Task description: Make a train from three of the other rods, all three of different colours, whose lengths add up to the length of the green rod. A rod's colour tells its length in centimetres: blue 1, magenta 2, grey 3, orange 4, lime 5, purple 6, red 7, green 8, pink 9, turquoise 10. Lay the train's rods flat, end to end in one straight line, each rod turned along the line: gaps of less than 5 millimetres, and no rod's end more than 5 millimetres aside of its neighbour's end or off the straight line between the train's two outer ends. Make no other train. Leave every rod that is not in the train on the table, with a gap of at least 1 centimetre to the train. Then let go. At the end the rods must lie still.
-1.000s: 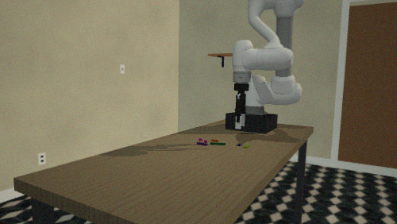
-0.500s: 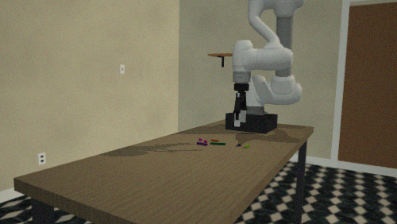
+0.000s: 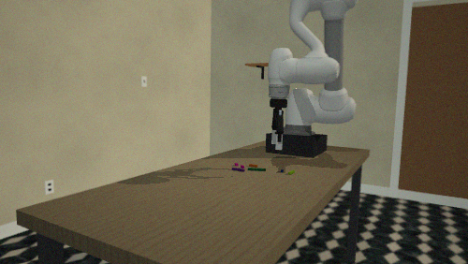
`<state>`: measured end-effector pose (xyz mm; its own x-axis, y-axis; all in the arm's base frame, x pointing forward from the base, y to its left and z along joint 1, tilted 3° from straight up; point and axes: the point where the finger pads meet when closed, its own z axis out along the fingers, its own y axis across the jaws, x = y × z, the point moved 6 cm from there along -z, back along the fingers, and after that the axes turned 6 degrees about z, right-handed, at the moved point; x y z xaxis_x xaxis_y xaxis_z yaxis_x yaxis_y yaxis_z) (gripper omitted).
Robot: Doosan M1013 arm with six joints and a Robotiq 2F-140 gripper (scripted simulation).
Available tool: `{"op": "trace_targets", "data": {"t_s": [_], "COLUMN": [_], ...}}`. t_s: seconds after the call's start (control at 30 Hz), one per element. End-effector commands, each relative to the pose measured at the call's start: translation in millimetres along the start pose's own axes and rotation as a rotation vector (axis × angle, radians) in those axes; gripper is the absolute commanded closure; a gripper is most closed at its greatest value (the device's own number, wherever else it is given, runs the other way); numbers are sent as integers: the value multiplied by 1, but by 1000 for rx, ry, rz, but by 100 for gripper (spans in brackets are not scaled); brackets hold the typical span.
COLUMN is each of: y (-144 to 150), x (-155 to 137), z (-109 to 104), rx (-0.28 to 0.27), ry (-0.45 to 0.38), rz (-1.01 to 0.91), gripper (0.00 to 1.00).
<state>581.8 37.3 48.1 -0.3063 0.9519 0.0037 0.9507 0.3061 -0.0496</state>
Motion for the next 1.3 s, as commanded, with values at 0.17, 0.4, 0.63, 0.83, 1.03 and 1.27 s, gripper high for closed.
{"op": "trace_targets", "data": {"t_s": [0.17,0.4,0.63,0.83,1.03,1.27], "y": [-5,-9,-15,-21,-27,-34], "x": [-30,-46,-72,-90,-108,-128], "z": [4,6,9,12,14,17], "rx": [-5,-7,-8,-10,-11,-12], "ry": [11,11,10,9,8,7], "rz": [-368,-568,-894,-1133,-1351,-1617], "gripper": [0,0,0,0,0,0]}}
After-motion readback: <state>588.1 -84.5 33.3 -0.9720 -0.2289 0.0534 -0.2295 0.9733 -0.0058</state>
